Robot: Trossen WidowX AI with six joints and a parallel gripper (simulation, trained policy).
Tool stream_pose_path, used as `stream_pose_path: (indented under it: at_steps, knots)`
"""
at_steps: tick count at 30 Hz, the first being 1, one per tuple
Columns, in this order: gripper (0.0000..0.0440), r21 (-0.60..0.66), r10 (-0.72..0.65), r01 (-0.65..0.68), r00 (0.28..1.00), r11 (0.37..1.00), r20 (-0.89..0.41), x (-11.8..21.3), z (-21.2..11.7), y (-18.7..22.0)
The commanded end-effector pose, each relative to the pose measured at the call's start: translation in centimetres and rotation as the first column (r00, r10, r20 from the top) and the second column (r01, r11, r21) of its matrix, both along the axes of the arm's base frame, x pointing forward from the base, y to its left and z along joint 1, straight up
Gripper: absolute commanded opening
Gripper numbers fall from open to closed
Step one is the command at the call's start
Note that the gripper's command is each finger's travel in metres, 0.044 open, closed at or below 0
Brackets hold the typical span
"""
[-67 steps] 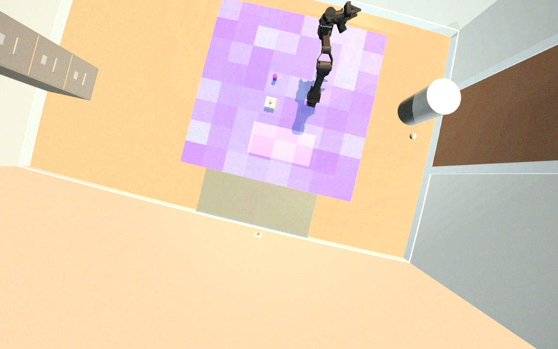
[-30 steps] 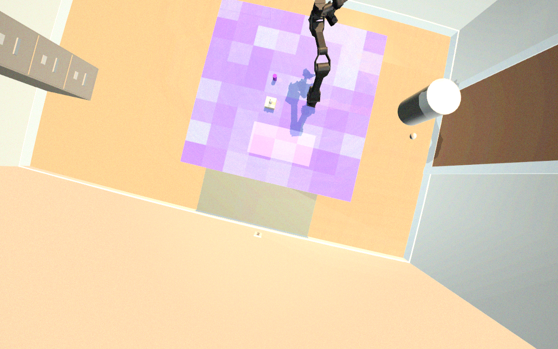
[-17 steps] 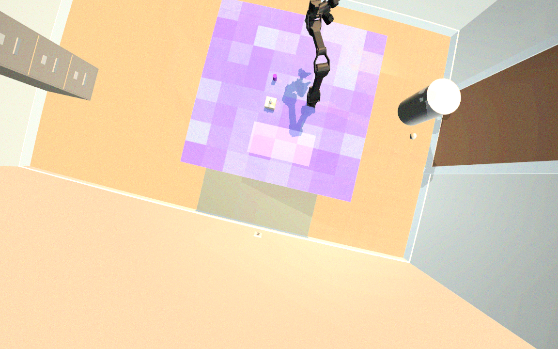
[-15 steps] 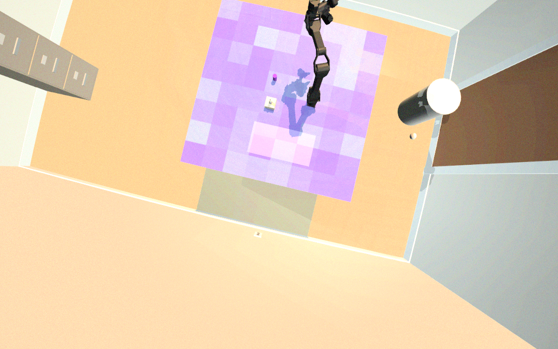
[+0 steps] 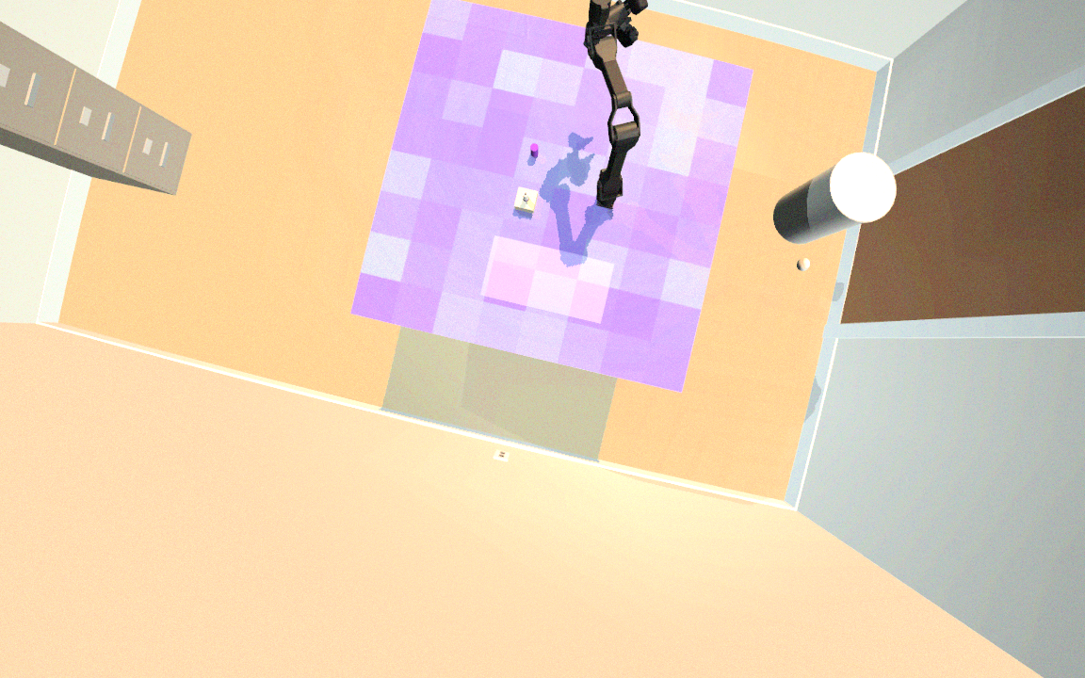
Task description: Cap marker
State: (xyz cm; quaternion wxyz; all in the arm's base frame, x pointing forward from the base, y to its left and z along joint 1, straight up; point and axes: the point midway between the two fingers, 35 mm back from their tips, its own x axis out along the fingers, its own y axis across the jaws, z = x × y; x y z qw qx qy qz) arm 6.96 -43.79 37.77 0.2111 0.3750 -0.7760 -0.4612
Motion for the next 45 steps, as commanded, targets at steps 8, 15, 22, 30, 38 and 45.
stream_pose_path:
  at_steps: [8, 15, 22, 30, 38, 45]
  knots:
    - [0.0309, 0.002, 0.077, -0.077, 0.996, 0.997, 0.048, 2.6, -0.2, 0.2]
    - [0.0309, 0.016, 0.126, -0.127, 0.989, 0.992, 0.077, 4.4, -0.9, 0.4]
    - [0.0310, 0.031, 0.173, -0.177, 0.979, 0.984, 0.107, 6.2, -1.7, 0.7]
    - [0.0310, 0.050, 0.222, -0.231, 0.965, 0.972, 0.143, 8.2, -2.6, 1.2]
    - [0.0311, 0.071, 0.266, -0.283, 0.947, 0.957, 0.181, 10.2, -3.7, 1.7]
    - [0.0311, 0.092, 0.300, -0.326, 0.929, 0.941, 0.216, 11.9, -4.7, 2.3]
